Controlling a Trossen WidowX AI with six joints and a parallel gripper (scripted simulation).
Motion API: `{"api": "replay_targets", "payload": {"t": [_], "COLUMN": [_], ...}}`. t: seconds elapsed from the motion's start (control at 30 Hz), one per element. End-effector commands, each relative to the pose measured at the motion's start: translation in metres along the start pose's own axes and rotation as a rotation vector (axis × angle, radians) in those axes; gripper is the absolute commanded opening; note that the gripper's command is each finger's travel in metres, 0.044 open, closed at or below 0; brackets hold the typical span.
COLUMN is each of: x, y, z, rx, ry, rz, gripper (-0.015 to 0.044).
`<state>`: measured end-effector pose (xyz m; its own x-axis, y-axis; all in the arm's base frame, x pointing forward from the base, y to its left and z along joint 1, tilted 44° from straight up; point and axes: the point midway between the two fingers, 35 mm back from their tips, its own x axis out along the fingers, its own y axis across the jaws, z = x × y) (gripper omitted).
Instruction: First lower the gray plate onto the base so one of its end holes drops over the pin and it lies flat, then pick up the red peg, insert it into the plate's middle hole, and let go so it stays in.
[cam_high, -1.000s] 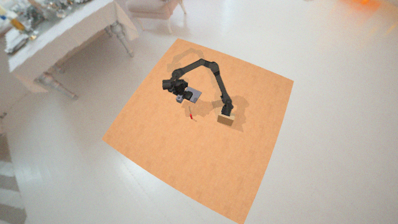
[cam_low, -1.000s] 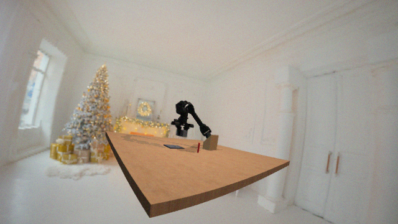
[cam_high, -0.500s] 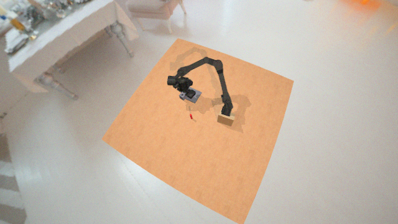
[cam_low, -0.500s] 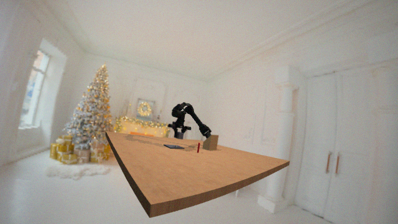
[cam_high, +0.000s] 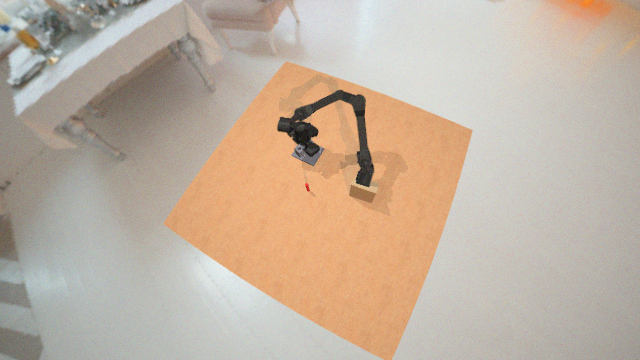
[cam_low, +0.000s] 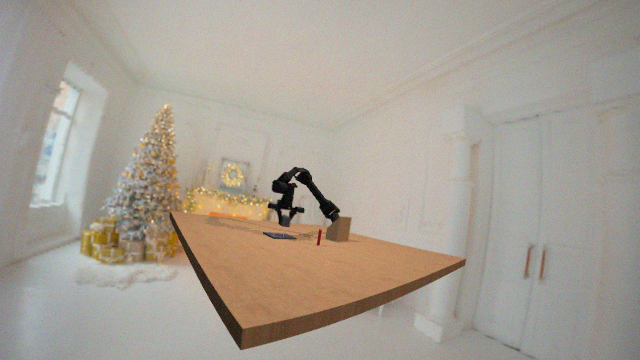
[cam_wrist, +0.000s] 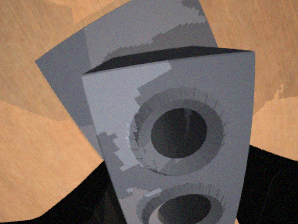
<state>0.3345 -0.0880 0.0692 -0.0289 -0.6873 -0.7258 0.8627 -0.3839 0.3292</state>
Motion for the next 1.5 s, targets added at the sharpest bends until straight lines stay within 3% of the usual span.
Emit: {"api": "replay_targets", "payload": {"t": [0.0,1.47], "x": [0.006,0.028], "y": [-0.002,-0.003], "z": [0.012,0.023], "rx": [0.051,0.094], "ry": [-0.008,-0.014], "rz": [0.002,0.004], "gripper": [0.0000,0.0000]}}
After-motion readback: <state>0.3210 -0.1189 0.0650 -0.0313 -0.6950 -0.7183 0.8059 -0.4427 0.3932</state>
